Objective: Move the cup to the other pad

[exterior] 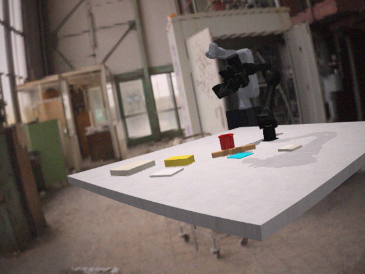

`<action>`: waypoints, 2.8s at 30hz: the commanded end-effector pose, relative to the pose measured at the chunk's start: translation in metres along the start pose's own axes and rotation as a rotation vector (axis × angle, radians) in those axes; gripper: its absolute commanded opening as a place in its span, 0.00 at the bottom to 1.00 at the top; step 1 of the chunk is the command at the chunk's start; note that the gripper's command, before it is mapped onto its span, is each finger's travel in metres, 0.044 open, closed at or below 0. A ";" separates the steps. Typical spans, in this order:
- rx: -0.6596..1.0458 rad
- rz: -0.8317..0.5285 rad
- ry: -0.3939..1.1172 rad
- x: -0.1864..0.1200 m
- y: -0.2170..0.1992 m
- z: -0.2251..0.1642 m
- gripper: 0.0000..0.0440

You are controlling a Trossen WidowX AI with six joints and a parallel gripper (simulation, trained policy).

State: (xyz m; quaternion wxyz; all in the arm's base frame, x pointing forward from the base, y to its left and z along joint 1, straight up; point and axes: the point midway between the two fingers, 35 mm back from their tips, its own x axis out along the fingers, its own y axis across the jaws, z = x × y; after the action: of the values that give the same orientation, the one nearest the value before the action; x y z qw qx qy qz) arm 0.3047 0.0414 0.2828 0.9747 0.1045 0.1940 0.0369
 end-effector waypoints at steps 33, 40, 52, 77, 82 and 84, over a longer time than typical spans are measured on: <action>0.032 -0.155 0.585 -0.007 -0.006 -0.057 0.25; 0.012 -0.192 0.696 -0.012 -0.012 -0.066 0.26; -0.038 -0.248 0.880 -0.020 -0.028 -0.083 0.23; -0.085 -0.327 1.141 -0.025 -0.073 -0.121 0.29; -0.090 -0.333 1.167 -0.023 -0.082 -0.130 0.33; -0.092 -0.333 1.177 -0.023 -0.086 -0.134 0.34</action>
State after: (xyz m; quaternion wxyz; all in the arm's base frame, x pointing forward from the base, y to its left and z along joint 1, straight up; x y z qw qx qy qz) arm 0.2372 -0.0162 0.1589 0.7075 -0.0032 0.7045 -0.0562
